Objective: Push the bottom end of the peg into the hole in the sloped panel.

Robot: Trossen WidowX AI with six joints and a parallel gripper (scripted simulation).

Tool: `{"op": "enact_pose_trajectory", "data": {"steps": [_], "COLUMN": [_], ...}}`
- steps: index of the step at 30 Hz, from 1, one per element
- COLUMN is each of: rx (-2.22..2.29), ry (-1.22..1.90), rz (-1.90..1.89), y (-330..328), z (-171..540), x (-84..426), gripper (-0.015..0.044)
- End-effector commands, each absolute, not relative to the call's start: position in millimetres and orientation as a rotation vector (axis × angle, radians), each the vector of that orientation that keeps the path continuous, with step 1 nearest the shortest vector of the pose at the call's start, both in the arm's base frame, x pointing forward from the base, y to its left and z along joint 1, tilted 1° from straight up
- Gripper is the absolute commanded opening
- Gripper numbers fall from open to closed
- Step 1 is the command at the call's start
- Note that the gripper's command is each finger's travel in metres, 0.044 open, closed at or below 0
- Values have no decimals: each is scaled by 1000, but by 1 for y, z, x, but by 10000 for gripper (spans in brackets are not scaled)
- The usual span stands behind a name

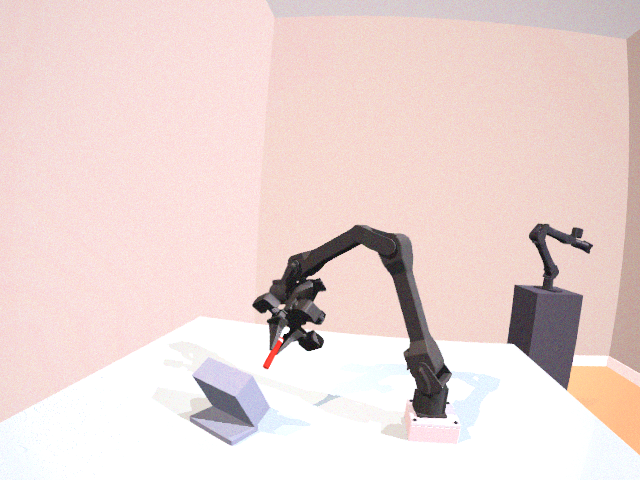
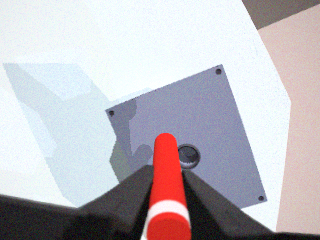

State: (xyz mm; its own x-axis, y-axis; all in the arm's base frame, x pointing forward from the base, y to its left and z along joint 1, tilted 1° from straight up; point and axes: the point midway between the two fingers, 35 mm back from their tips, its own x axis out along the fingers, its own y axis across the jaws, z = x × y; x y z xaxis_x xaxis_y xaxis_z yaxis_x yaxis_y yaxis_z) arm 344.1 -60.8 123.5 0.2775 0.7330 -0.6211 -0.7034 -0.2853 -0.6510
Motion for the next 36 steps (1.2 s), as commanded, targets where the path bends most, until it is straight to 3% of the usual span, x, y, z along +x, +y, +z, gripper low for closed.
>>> {"op": "enact_pose_trajectory", "data": {"steps": [1,36], "rx": [-1235,-1234], "ry": [-53,-99], "rz": [1361,1251], "y": [-68,-70], "z": [127,114], "x": [346,364], "gripper": [0,0]}}
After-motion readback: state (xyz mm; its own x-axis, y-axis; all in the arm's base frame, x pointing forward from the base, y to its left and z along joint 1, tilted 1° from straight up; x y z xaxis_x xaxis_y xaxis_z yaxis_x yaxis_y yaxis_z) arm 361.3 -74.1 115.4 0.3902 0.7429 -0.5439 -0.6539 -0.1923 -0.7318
